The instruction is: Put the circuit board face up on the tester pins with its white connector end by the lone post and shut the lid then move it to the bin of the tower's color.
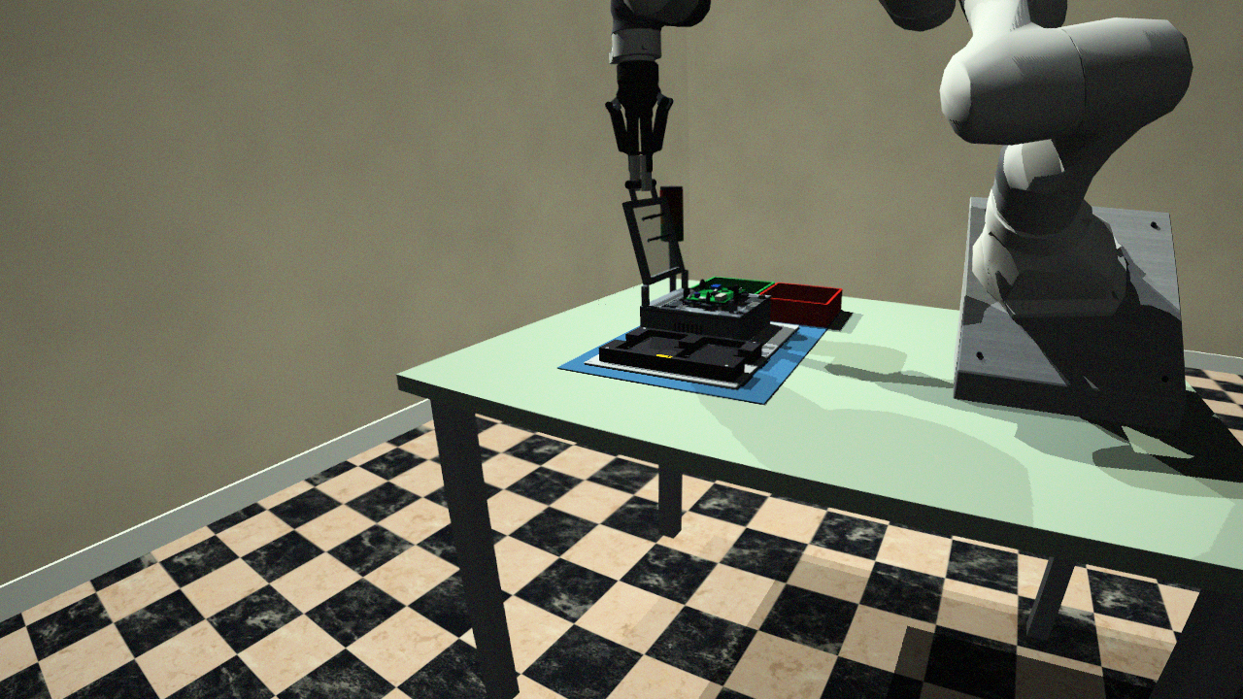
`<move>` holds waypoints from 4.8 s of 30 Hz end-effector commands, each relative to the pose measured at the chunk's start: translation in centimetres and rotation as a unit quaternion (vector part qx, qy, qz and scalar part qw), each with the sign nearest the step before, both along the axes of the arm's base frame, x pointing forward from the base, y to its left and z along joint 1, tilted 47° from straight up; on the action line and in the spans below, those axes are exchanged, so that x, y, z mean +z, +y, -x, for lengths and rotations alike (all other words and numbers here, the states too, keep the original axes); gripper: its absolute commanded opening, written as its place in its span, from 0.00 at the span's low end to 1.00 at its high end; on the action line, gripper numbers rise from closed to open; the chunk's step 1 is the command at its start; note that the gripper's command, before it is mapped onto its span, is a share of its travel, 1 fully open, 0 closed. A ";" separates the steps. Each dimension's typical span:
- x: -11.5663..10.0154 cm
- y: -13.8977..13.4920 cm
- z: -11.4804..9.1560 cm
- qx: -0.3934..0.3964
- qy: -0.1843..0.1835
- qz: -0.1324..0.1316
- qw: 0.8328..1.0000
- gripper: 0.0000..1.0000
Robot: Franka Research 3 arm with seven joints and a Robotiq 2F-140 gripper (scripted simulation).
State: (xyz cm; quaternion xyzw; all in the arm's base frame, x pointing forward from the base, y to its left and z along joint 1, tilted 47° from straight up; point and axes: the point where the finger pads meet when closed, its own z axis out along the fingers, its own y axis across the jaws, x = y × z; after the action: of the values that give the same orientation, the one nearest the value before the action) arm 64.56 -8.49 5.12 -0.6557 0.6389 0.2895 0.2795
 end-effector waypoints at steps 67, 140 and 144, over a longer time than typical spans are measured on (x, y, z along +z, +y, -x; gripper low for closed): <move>0.1 -0.4 0.8 -0.003 0.001 0.001 1.000 0.00; -1.1 0.8 13.9 -0.003 0.001 0.001 1.000 0.00; -1.5 1.1 14.7 -0.003 0.001 0.001 1.000 0.00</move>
State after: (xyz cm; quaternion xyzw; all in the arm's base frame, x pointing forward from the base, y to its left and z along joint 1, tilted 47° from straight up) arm 50.70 -7.68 4.20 -0.6526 0.6410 0.2865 0.2849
